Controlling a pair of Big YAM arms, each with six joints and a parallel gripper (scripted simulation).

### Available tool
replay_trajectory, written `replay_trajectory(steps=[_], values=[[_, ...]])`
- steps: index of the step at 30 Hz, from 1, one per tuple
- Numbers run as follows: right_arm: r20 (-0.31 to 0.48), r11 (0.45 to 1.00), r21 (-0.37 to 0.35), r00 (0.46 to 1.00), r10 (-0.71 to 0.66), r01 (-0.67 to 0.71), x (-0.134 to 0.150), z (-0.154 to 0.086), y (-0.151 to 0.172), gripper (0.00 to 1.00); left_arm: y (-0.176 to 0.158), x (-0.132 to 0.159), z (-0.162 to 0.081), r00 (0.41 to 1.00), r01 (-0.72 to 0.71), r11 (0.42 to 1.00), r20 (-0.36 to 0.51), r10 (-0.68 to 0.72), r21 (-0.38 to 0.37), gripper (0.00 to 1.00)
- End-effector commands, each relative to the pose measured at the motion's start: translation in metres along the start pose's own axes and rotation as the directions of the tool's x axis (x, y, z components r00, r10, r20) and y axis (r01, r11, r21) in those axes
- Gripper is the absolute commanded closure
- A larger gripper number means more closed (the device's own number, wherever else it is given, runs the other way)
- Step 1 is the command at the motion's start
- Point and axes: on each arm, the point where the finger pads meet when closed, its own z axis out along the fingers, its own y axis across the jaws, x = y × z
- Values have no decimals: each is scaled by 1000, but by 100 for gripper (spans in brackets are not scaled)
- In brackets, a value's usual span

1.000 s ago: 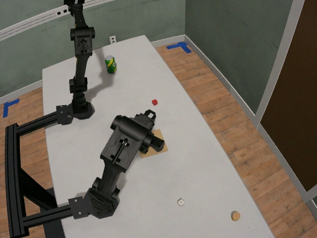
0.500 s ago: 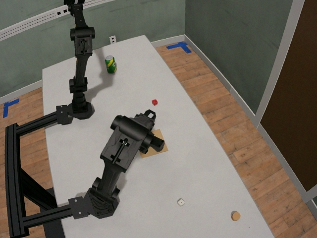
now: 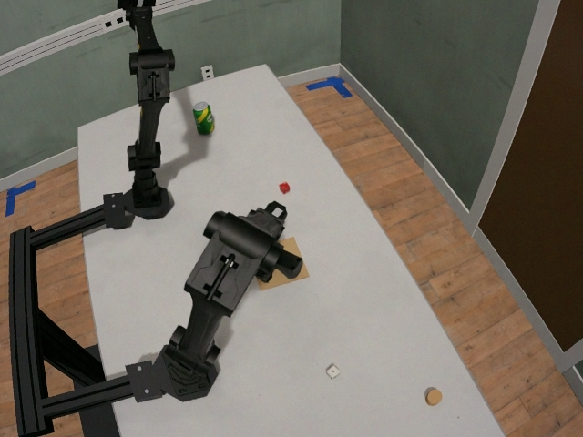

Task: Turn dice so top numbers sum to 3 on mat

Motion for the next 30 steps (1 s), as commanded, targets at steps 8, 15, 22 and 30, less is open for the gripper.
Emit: replay_trajectory(steps=[8,15,22,30], values=[[-3,1000,5,1000,6,-6,-3,7,-1,80,6,-5,-5,1000,-17,1000,4,17,-16,0],[-3,1000,5,1000,6,-6,-3,7,-1,80,6,-5,-5,1000,-17,1000,4,17,-16,0],[-3,1000,5,1000,6,-6,-3,7,-1,72,6,-5,-5,1000,-17,1000,4,17,-16,0],[-3,1000,5,1000,6,-6,-3,7,-1,61,6,-5,-5,1000,-17,1000,4,17,-16,0]])
